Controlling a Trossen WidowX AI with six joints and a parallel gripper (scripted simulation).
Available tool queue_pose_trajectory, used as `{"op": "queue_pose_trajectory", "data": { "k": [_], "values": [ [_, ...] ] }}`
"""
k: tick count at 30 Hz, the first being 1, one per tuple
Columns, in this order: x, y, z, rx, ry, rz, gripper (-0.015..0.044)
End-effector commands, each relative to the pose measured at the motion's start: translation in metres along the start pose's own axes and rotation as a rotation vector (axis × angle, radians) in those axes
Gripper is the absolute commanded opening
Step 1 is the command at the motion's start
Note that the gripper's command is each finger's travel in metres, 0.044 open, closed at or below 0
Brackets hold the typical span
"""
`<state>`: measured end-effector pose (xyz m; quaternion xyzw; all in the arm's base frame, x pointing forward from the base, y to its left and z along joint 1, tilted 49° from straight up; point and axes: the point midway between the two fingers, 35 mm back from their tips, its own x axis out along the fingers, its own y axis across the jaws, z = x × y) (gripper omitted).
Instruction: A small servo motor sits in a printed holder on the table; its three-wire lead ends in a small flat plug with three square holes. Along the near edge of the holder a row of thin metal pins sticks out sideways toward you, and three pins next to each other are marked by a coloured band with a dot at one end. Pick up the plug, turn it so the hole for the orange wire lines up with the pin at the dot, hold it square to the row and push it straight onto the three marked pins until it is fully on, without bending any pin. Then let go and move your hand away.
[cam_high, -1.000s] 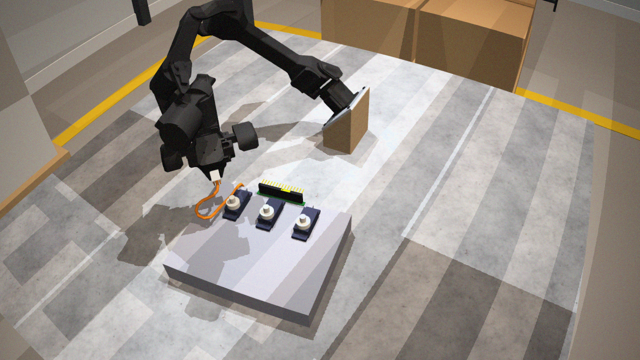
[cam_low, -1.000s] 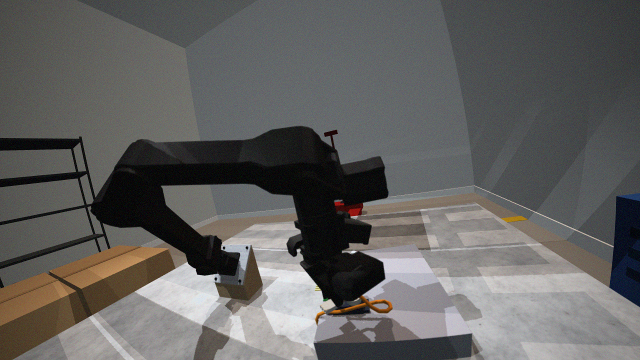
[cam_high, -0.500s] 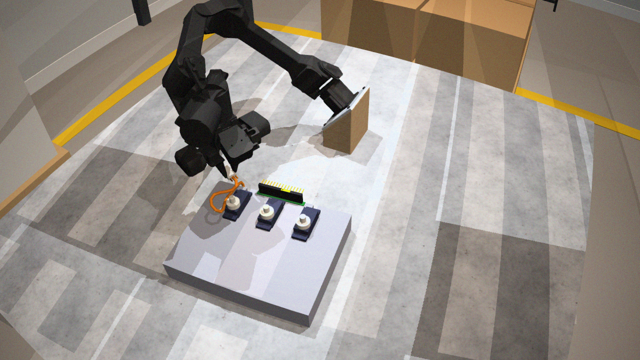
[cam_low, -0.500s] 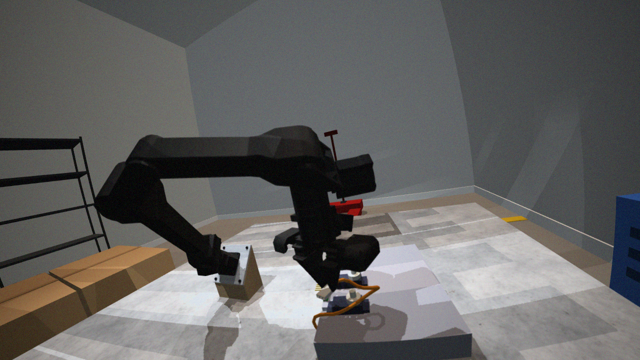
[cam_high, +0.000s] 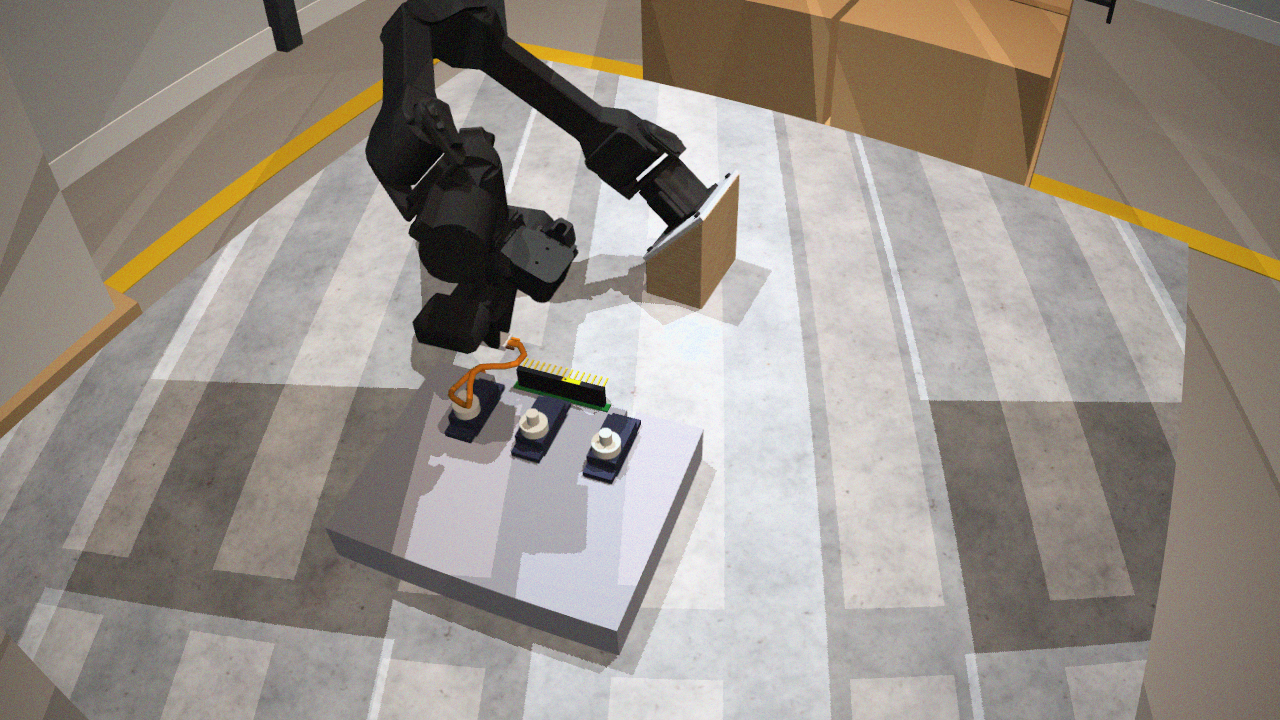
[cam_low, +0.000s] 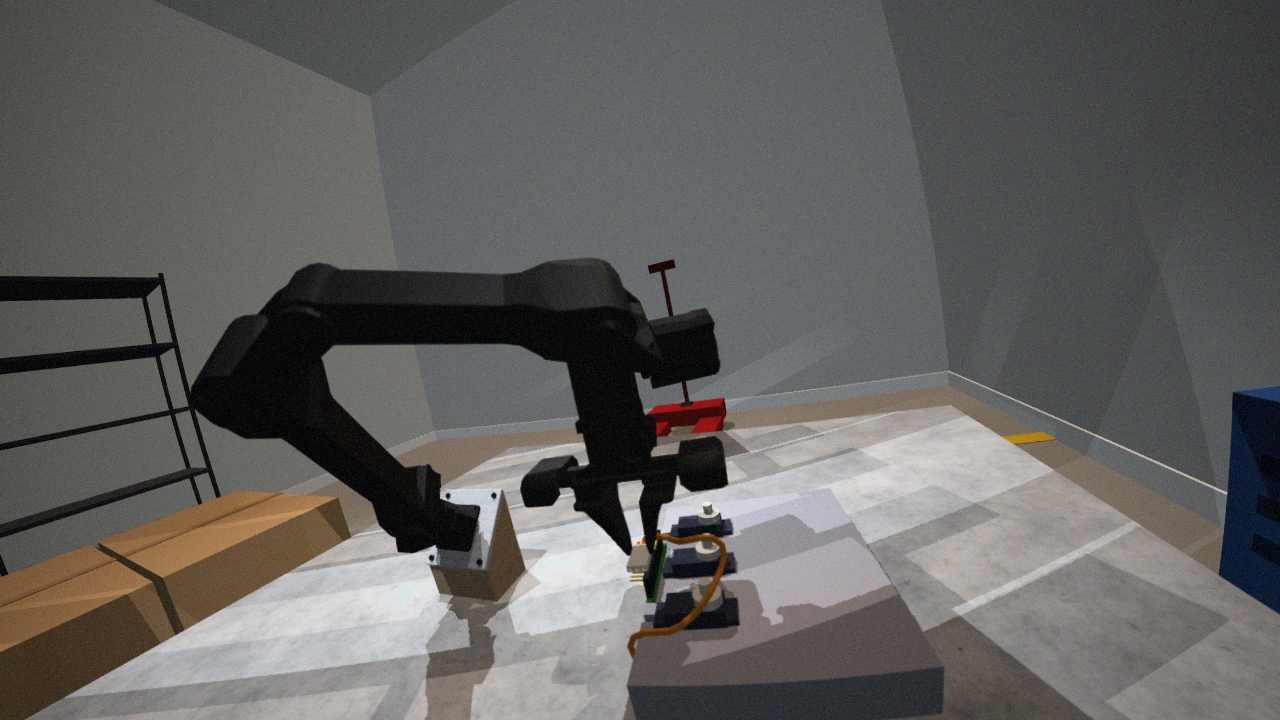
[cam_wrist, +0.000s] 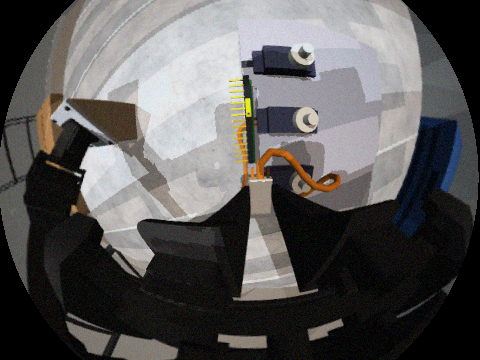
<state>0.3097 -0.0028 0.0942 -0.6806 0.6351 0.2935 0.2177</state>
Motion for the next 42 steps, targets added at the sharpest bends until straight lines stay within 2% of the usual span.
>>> {"op": "queue_pose_trajectory", "data": {
  "k": [1,42],
  "values": [
    [-0.003,0.007,0.009,-0.139,-0.009,-0.009,0.0],
    [0.005,0.087,0.075,-1.539,0.005,0.007,0.0]
  ]
}}
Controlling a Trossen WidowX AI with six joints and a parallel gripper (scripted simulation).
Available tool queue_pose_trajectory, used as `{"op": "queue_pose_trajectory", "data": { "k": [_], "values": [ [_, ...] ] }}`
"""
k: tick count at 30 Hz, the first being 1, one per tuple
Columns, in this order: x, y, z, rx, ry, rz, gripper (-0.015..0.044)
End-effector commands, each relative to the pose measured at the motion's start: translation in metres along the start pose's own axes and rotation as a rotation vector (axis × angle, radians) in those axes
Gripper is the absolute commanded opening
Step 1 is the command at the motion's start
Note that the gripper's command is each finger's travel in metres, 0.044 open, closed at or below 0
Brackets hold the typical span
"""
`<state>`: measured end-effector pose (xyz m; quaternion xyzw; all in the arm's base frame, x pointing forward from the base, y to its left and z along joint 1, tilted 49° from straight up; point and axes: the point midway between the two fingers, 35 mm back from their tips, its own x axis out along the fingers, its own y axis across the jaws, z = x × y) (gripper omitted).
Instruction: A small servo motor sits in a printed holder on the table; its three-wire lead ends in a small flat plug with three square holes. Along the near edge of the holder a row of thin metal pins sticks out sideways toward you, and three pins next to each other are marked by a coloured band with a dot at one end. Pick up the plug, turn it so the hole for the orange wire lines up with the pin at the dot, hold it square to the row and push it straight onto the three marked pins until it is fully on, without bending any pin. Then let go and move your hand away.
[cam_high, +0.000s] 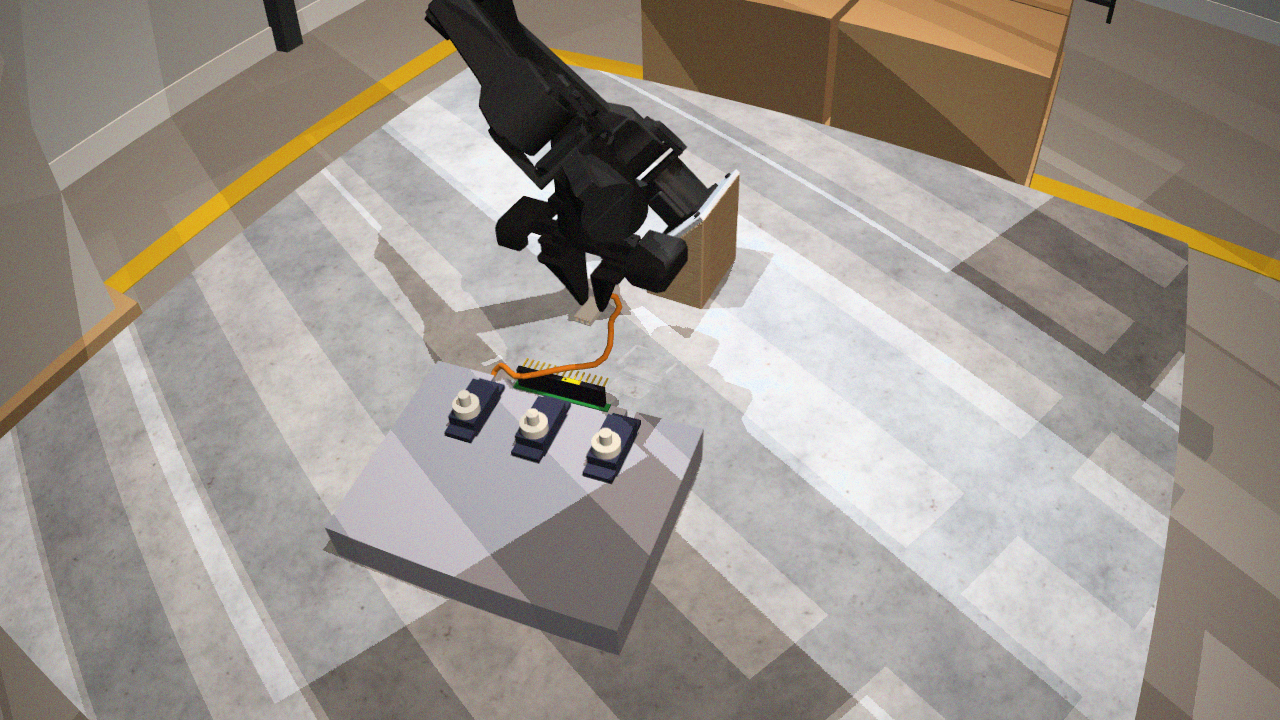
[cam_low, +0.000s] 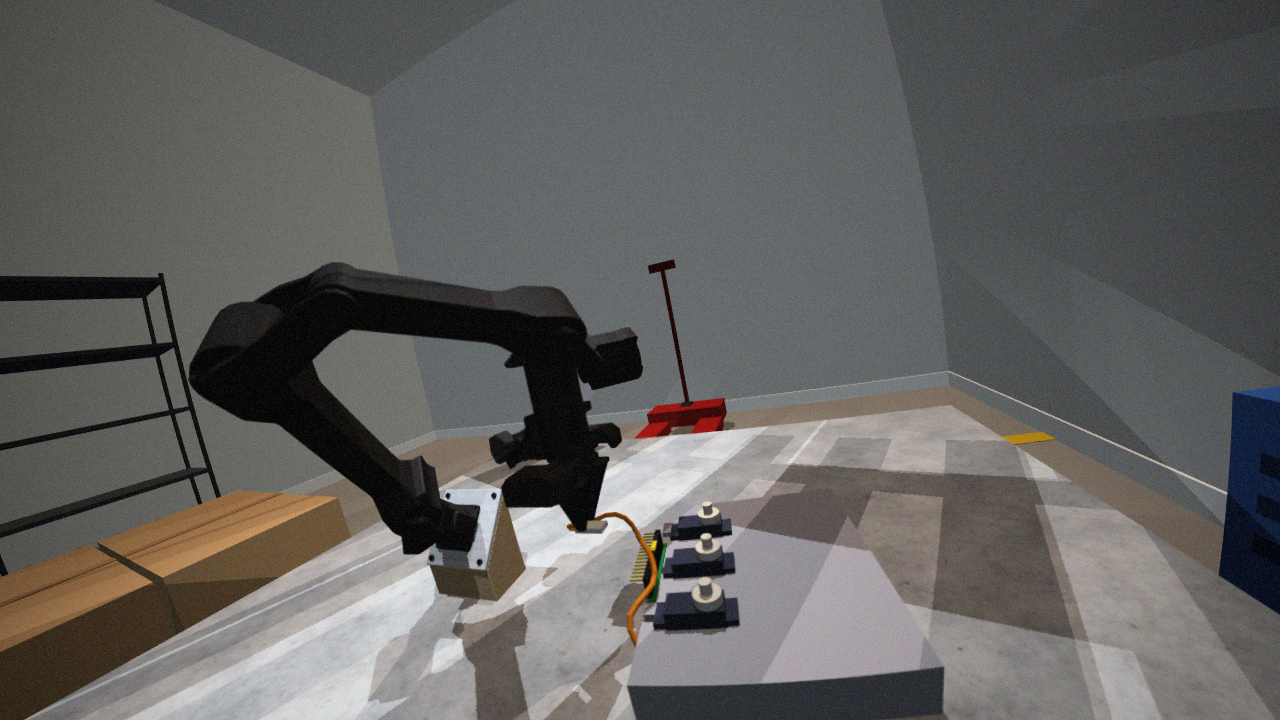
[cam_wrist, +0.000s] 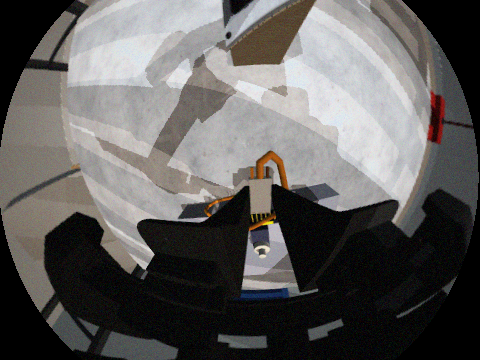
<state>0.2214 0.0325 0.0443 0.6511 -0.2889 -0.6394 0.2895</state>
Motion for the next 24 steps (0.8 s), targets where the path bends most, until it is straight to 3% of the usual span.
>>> {"op": "queue_pose_trajectory", "data": {
  "k": [1,11,24],
  "values": [
    [0.0,-0.003,0.007,-0.097,0.005,-0.007,0.0],
    [0.039,-0.003,0.008,-0.118,0.005,-0.004,0.0],
    [0.037,-0.009,-0.021,-0.117,0.007,-0.004,0.0]
  ]
}}
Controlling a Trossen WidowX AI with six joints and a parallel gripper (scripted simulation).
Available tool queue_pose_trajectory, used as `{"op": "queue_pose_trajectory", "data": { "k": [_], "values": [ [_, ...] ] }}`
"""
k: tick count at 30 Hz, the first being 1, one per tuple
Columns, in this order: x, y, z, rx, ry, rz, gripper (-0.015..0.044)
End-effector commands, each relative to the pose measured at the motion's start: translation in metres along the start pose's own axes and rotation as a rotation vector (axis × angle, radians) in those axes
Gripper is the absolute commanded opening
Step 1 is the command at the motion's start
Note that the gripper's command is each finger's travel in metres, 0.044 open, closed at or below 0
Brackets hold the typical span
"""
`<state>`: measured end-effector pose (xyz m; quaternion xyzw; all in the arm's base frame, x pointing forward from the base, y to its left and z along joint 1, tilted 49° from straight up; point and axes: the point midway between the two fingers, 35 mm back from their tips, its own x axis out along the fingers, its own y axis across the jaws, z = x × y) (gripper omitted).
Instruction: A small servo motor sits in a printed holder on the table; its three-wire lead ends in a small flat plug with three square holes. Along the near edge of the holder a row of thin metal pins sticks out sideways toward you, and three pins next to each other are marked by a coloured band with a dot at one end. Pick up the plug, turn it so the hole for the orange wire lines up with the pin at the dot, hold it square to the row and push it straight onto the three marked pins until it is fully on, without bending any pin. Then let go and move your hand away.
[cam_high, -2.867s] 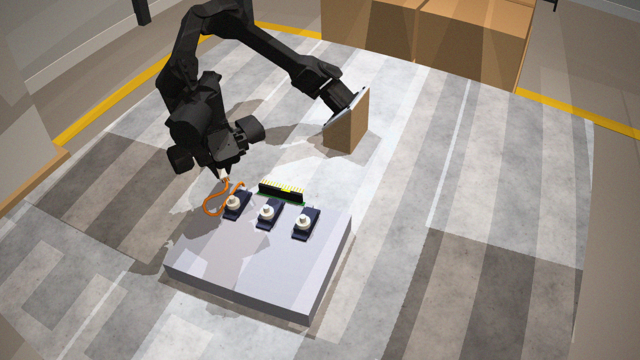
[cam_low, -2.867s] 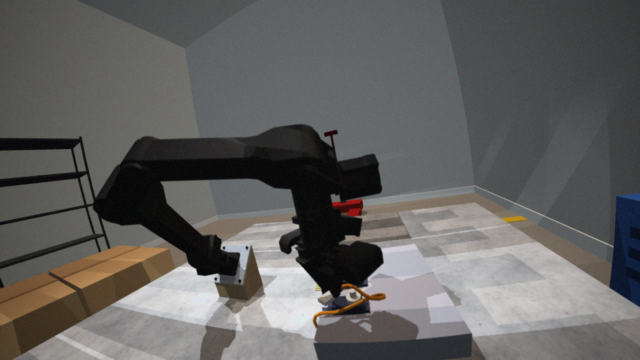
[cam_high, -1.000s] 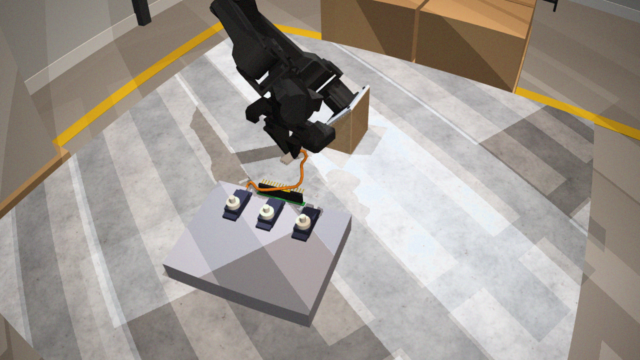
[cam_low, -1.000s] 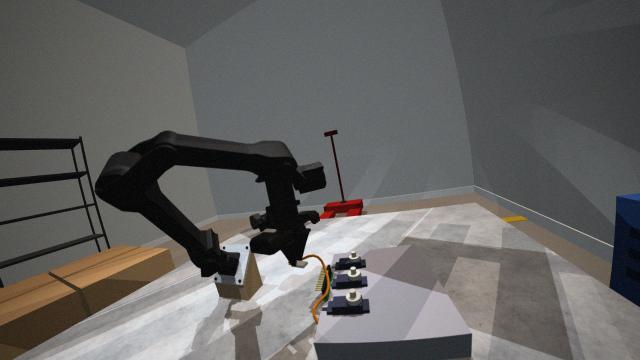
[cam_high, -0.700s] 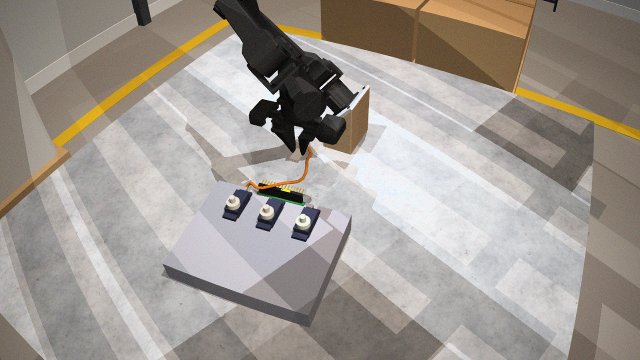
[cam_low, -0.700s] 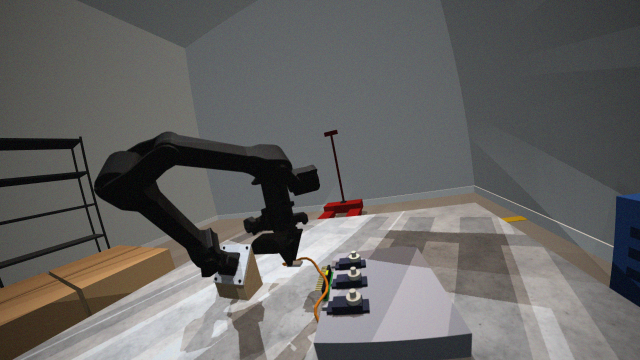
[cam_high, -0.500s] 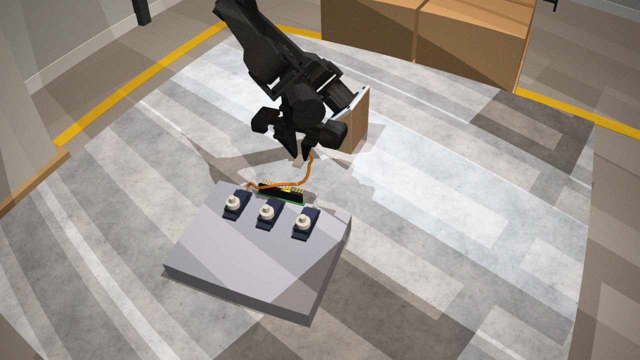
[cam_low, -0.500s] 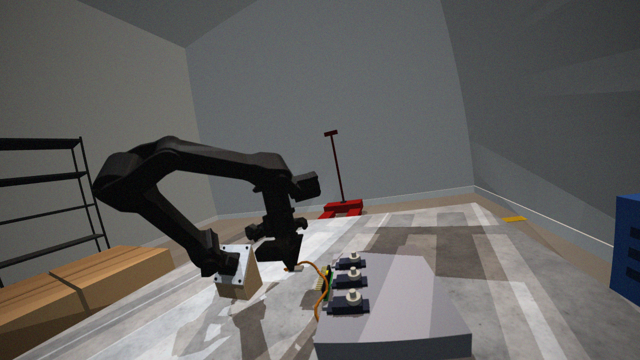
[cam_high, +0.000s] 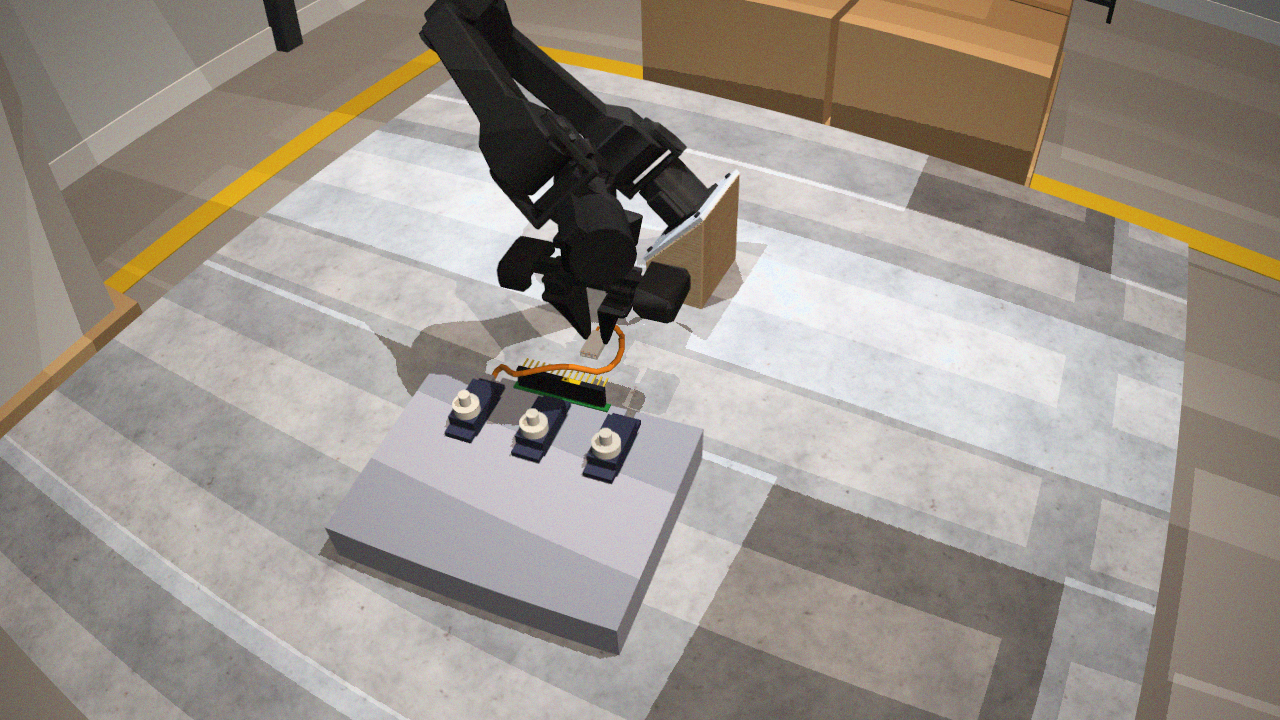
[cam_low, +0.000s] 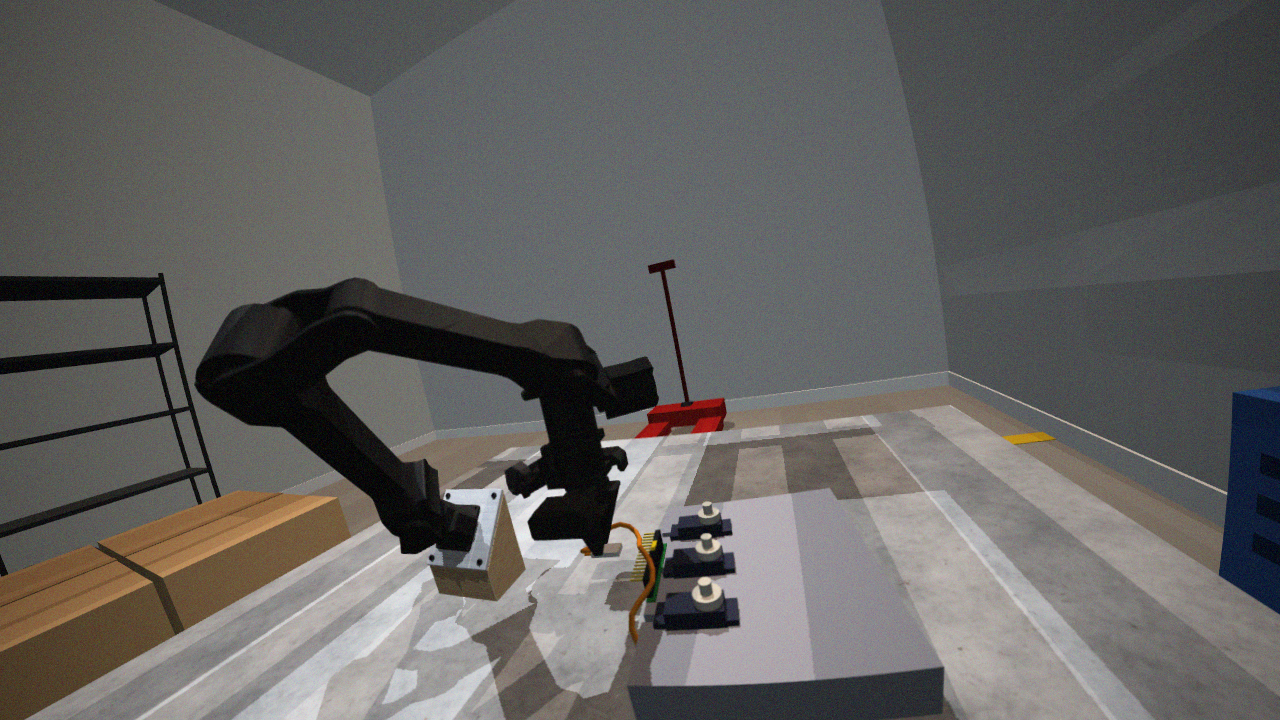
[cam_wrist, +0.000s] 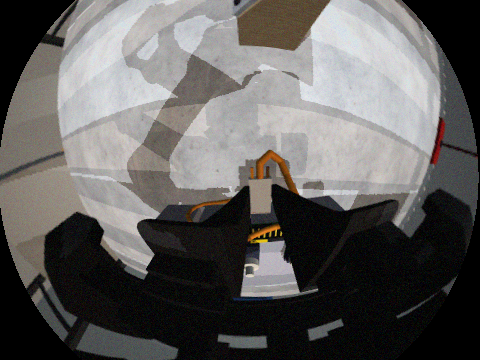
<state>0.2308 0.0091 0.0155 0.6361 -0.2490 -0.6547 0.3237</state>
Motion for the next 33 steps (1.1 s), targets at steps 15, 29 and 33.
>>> {"op": "queue_pose_trajectory", "data": {
  "k": [15,29,33],
  "values": [
    [0.001,0.0,-0.024,-0.004,0.003,0.005,0.0],
    [0.0,0.0,-0.03,-0.003,0.003,0.004,0.0],
    [0.0,0.0,-0.033,-0.003,0.004,0.004,0.0]
  ]
}}
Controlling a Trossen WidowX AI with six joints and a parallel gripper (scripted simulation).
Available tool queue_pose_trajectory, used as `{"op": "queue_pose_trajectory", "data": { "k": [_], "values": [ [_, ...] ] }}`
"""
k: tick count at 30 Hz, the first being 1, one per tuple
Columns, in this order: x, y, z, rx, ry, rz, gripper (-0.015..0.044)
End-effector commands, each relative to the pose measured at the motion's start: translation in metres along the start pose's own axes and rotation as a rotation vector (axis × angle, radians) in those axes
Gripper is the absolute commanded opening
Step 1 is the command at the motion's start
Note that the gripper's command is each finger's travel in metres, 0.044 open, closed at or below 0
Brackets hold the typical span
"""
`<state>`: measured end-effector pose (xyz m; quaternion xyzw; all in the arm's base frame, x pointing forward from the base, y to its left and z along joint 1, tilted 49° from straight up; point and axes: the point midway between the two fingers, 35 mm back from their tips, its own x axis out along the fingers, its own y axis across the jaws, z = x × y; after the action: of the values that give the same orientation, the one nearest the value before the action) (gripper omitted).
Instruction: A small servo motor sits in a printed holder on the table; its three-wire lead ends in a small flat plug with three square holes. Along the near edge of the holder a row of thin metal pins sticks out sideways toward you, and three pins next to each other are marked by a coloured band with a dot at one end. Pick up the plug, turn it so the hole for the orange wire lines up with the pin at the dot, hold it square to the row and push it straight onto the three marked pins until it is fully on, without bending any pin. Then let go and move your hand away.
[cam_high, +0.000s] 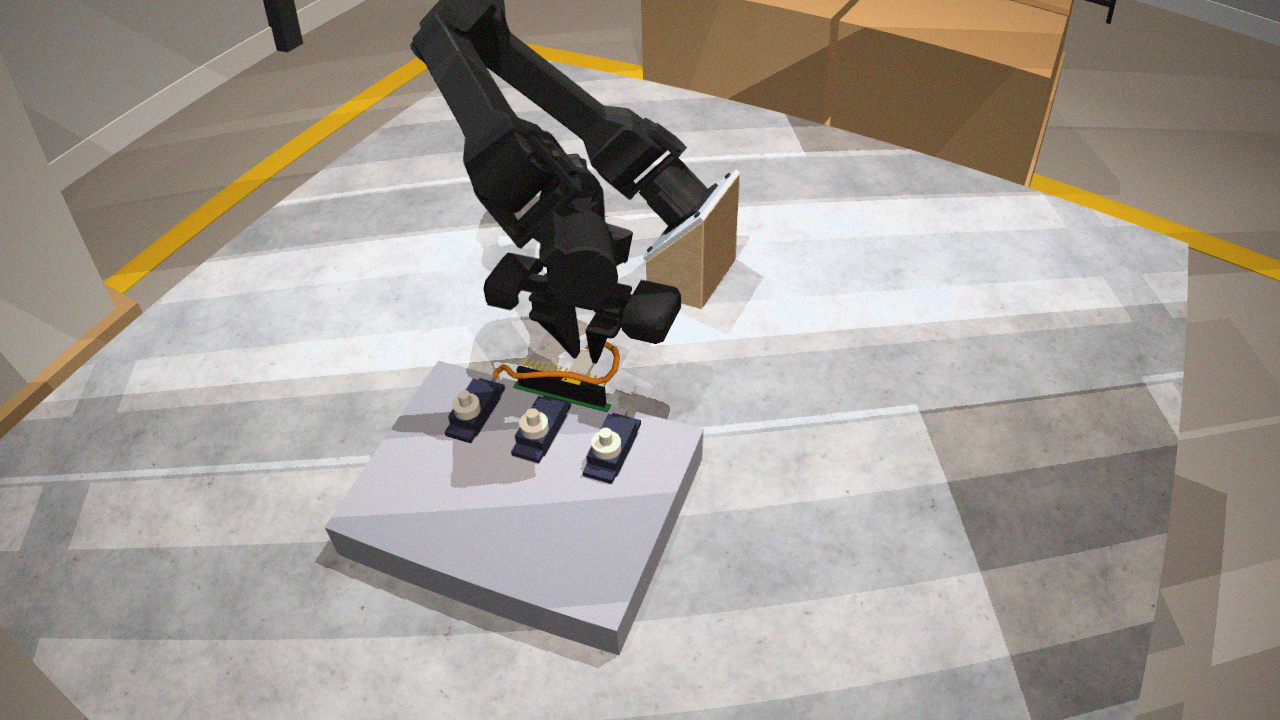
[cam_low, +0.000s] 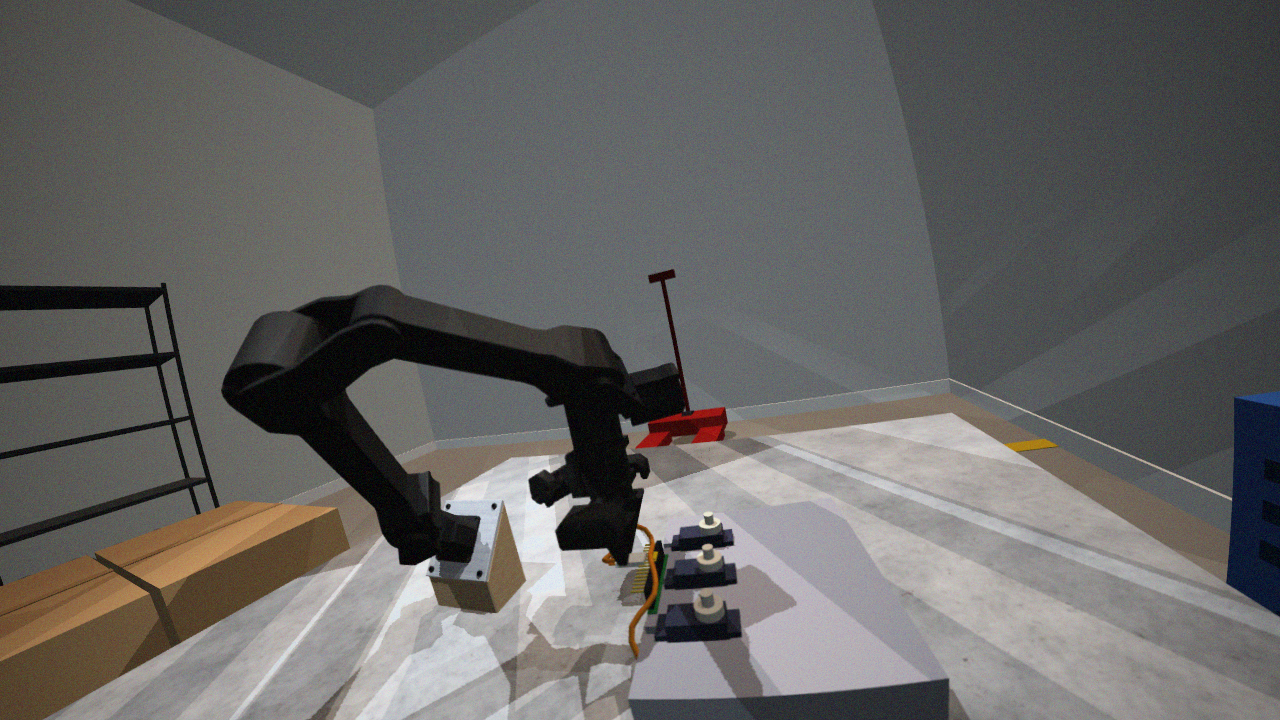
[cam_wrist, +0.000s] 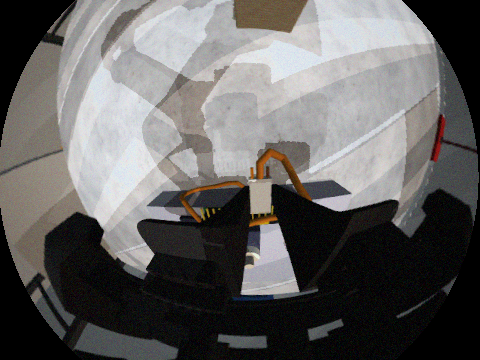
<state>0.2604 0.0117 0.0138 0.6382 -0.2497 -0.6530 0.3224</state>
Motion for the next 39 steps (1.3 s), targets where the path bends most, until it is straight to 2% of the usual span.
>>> {"op": "queue_pose_trajectory", "data": {
  "k": [1,15,24,32,39],
  "values": [
    [0.0,-0.001,-0.004,-0.008,0.0,0.005,0.0],
    [0.0,-0.002,-0.013,-0.007,0.0,0.005,0.0],
    [0.0,0.001,-0.009,-0.008,0.0,0.005,0.0236],
    [-0.057,0.0,-0.009,-0.009,0.0,0.003,0.044],
    [-0.057,0.0,-0.009,-0.009,0.0,0.003,0.044]
  ]
}}
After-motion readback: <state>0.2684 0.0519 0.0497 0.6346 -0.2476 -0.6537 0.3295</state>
